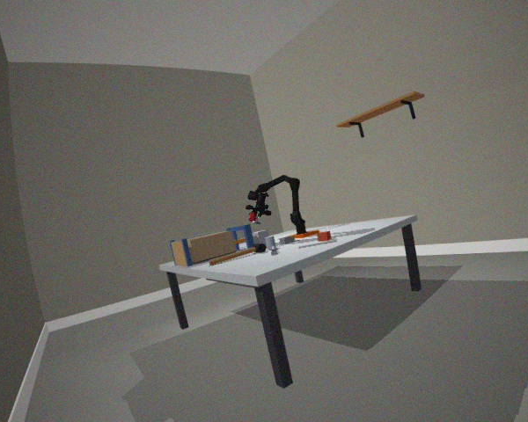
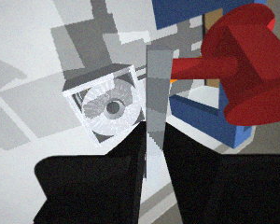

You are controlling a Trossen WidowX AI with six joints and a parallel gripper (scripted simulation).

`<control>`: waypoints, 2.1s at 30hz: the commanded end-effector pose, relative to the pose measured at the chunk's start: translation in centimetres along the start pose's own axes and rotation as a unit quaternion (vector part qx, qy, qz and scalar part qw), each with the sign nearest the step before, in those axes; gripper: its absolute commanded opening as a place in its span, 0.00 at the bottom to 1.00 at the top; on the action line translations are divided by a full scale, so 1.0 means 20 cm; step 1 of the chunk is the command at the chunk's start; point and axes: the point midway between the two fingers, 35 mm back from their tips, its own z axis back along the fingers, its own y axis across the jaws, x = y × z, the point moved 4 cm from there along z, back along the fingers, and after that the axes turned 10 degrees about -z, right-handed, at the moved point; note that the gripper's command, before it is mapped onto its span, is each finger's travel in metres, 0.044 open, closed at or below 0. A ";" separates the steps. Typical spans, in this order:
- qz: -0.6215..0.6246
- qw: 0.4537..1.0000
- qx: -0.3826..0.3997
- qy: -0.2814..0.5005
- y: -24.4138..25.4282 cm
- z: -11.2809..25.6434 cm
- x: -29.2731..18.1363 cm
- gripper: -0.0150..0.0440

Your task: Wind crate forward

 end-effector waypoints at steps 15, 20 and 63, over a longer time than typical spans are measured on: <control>0.004 0.988 -0.149 -0.028 0.05 0.00 -0.01 0.25; 0.004 0.982 -0.186 -0.035 0.07 0.00 -0.01 0.25; 0.003 0.863 -0.495 -0.099 0.17 -0.09 -0.03 0.25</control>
